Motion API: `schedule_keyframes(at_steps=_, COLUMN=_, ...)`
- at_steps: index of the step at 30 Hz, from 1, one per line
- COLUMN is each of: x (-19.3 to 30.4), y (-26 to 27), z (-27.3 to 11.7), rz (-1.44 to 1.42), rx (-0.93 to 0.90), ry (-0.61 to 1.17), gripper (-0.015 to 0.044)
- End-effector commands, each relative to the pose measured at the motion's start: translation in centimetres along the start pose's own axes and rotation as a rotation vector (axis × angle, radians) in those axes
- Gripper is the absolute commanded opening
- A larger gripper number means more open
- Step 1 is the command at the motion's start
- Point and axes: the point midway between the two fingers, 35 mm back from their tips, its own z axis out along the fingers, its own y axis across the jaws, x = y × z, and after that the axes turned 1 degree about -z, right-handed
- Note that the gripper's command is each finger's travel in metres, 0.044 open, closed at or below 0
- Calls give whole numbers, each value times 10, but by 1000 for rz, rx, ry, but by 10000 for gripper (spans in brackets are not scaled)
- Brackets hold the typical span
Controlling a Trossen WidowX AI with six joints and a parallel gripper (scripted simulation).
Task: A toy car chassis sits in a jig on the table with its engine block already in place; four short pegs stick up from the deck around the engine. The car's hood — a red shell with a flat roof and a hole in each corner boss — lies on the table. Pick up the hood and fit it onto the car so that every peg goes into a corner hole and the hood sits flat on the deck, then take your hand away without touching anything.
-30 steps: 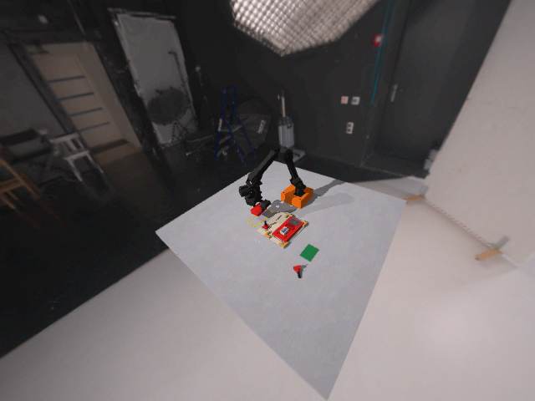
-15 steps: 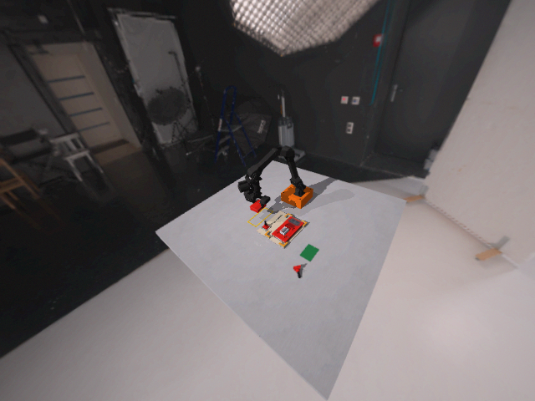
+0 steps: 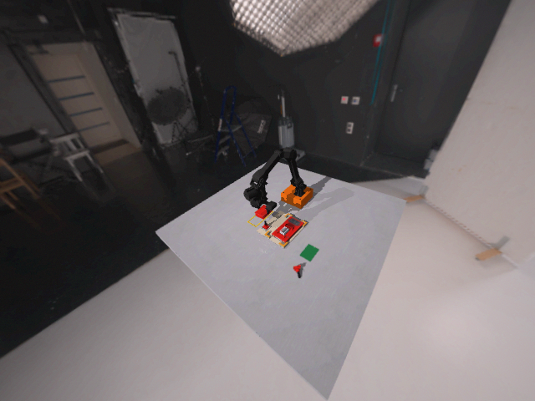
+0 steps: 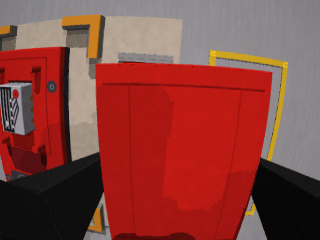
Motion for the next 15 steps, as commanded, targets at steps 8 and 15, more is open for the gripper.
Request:
schedule_keyframes(at_steps=8, x=-15, y=58, z=-1, rz=28, rx=2, ry=1, gripper=0)
schedule_keyframes(at_steps=15, x=-19, y=98, z=-2, rz=44, rx=1, ry=-2, gripper=0)
